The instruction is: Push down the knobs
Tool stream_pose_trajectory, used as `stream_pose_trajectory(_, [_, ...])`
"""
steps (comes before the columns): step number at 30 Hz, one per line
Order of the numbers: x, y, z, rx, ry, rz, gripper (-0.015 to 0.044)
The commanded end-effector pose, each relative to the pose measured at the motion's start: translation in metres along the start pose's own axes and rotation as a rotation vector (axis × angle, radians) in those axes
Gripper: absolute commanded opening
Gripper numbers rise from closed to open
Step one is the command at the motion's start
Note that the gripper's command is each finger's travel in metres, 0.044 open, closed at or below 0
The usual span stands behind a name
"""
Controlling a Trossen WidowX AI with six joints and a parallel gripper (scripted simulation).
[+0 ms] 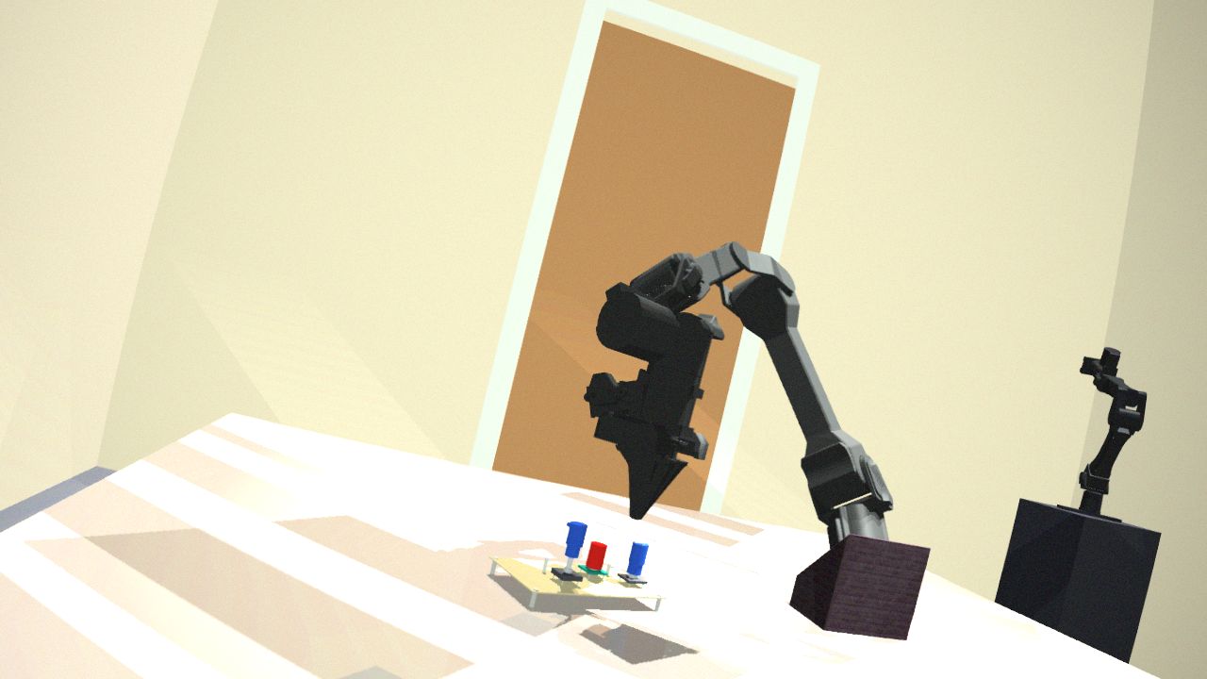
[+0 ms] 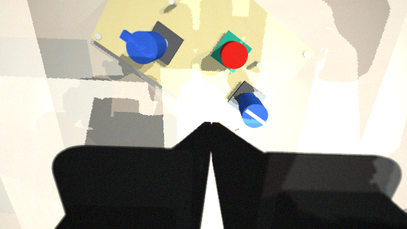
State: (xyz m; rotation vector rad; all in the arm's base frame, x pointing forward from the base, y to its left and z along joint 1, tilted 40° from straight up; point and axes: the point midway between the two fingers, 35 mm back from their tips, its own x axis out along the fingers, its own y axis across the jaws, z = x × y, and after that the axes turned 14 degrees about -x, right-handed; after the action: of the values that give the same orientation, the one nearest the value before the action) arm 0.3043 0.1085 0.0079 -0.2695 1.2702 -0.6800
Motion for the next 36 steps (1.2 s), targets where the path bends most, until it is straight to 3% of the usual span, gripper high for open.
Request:
stream_pose_trajectory(1, [-0.003, 0.004, 0.004, 0.12, 0.005, 0.001, 0.0])
stream_pose_trajectory(36, [-0.025, 0.027, 0.043, 1.326, -0.004, -0.036, 0.0])
